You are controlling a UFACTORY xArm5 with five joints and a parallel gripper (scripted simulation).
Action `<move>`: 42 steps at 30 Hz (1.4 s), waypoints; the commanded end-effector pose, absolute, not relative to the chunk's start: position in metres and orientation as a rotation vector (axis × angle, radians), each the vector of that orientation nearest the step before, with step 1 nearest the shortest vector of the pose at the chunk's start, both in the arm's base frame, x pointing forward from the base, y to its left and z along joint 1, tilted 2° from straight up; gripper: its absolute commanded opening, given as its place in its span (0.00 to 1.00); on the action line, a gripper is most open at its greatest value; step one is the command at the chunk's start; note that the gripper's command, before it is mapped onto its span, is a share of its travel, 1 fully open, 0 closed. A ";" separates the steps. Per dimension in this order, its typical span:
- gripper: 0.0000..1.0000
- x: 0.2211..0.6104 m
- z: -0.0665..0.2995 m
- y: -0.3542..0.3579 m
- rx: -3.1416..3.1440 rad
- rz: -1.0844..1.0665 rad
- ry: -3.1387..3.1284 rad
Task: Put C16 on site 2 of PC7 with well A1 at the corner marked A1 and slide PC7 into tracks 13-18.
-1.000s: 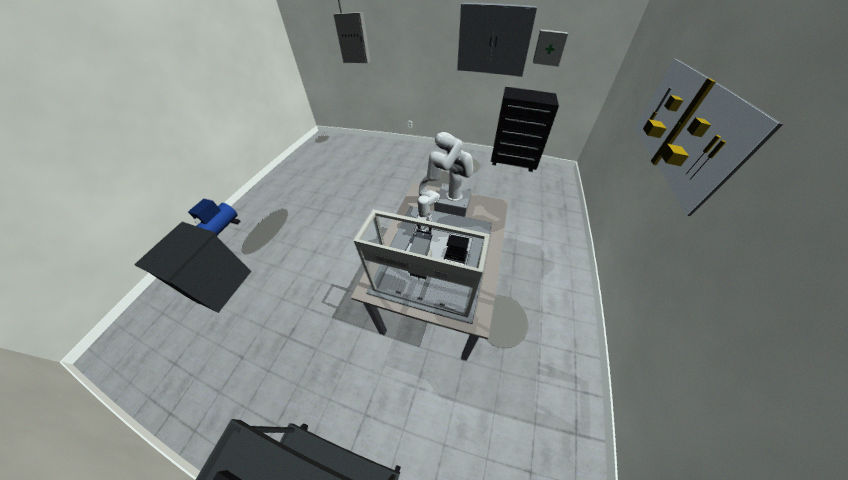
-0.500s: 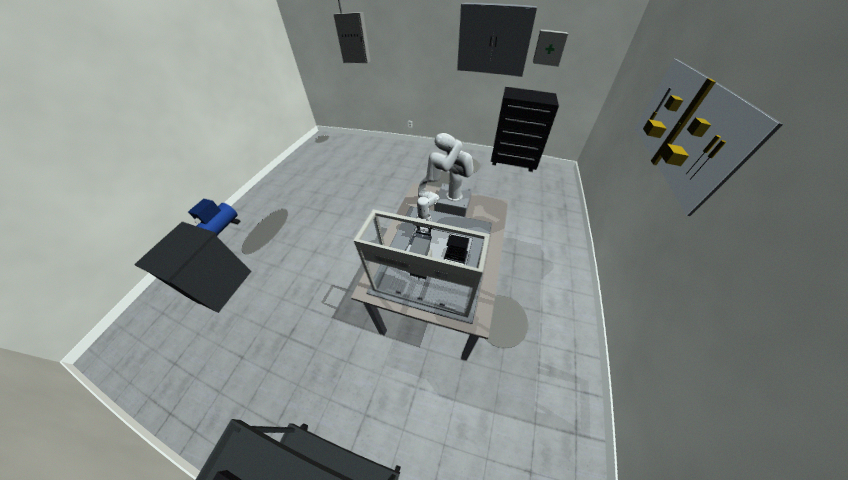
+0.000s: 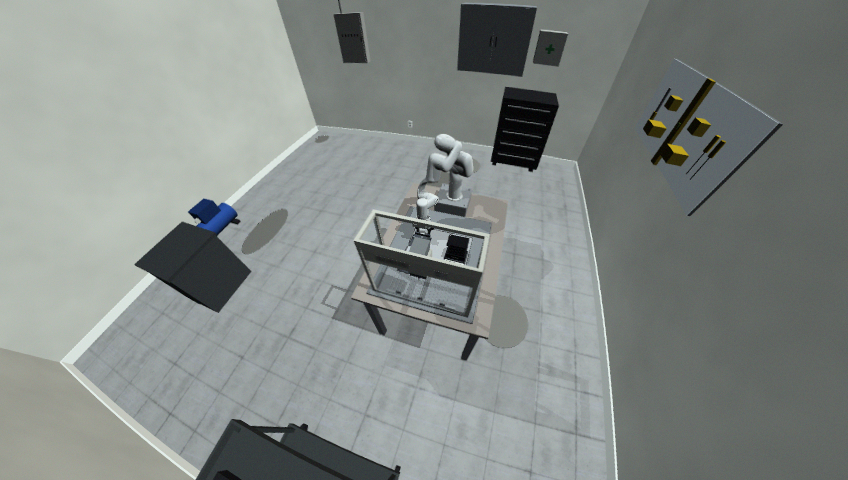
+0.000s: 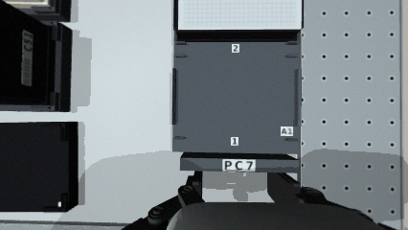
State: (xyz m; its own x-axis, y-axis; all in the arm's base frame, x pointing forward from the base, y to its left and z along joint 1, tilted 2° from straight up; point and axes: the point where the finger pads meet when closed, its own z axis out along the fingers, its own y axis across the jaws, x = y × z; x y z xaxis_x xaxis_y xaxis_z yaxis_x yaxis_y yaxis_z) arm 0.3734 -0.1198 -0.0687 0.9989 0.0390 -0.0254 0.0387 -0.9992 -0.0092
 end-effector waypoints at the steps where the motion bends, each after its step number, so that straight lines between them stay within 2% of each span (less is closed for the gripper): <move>1: 0.81 0.378 -0.068 -0.120 -3.133 0.035 -0.061; 42: 0.81 0.414 -0.069 -0.119 -3.134 0.035 -0.061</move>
State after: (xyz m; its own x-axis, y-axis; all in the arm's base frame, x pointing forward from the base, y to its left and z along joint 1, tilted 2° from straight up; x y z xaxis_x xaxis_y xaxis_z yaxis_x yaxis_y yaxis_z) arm 0.4093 -0.1185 -0.0698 0.9989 0.0390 -0.0261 0.0388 -0.9992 -0.0086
